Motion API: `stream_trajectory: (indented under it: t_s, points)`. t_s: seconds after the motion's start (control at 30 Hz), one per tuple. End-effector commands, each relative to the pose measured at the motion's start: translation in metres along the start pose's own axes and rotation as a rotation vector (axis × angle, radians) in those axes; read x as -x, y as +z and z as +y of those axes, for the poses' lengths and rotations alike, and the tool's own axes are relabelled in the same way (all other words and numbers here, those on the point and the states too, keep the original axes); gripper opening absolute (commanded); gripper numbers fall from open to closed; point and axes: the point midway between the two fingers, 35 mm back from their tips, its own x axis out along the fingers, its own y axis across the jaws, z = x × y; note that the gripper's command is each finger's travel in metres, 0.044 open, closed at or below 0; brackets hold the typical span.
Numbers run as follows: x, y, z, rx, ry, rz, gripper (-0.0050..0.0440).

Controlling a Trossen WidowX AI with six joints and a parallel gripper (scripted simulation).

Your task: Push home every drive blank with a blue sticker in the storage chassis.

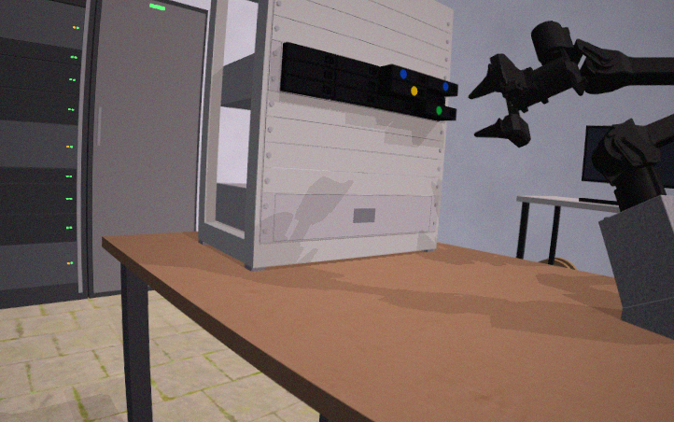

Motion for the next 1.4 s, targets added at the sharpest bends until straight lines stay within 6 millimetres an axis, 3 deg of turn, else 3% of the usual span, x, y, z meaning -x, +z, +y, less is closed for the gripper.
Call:
stream_trajectory:
  t_s: [0.0,0.63,1.37]
  points:
    - [-0.001,0.009,-0.01,0.069,-0.117,0.055,0.044]
    - [-0.002,0.033,-0.033,0.253,-0.368,0.048,0.044]
    - [-0.001,0.036,-0.037,0.281,-0.406,0.05,0.044]
